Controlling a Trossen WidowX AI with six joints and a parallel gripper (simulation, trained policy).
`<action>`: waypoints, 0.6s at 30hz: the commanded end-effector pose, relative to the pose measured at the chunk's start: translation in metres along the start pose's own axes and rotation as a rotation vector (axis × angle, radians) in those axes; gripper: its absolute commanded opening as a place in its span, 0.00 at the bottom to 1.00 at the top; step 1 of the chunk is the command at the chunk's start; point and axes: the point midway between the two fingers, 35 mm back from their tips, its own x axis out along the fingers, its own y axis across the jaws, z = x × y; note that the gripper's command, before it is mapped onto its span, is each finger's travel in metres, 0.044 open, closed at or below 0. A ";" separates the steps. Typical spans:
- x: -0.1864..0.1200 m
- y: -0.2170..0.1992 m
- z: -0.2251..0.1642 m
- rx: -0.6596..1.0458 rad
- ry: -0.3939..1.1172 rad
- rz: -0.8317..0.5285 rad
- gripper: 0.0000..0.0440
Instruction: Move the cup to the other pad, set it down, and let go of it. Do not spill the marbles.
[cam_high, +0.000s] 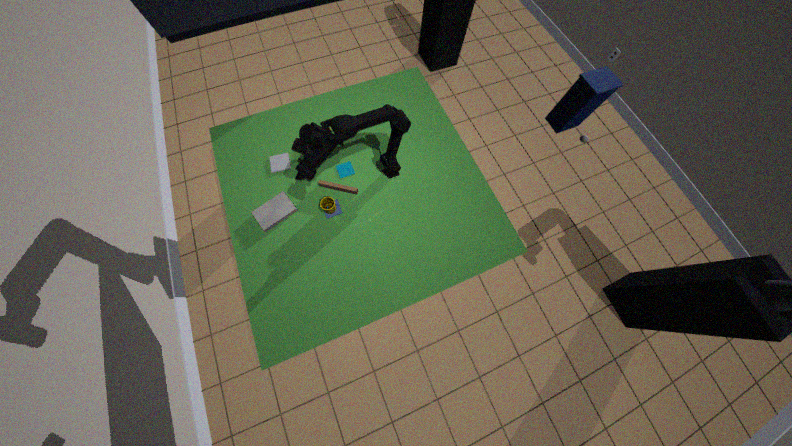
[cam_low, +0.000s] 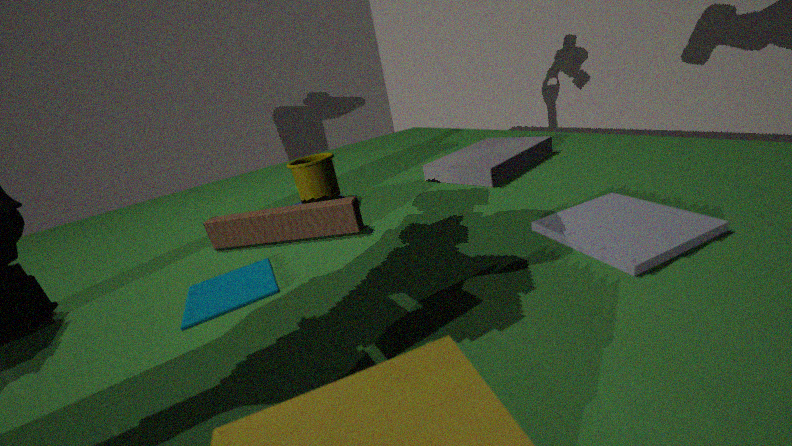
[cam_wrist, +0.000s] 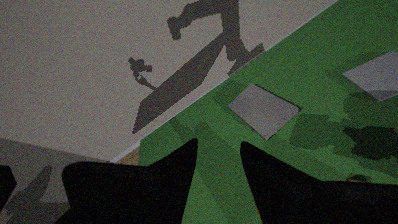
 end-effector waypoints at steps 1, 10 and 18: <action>0.003 0.003 -0.003 0.041 0.035 -0.015 0.40; 0.012 0.005 -0.015 0.151 0.126 -0.085 0.40; 0.020 0.003 -0.027 0.233 0.201 -0.164 0.38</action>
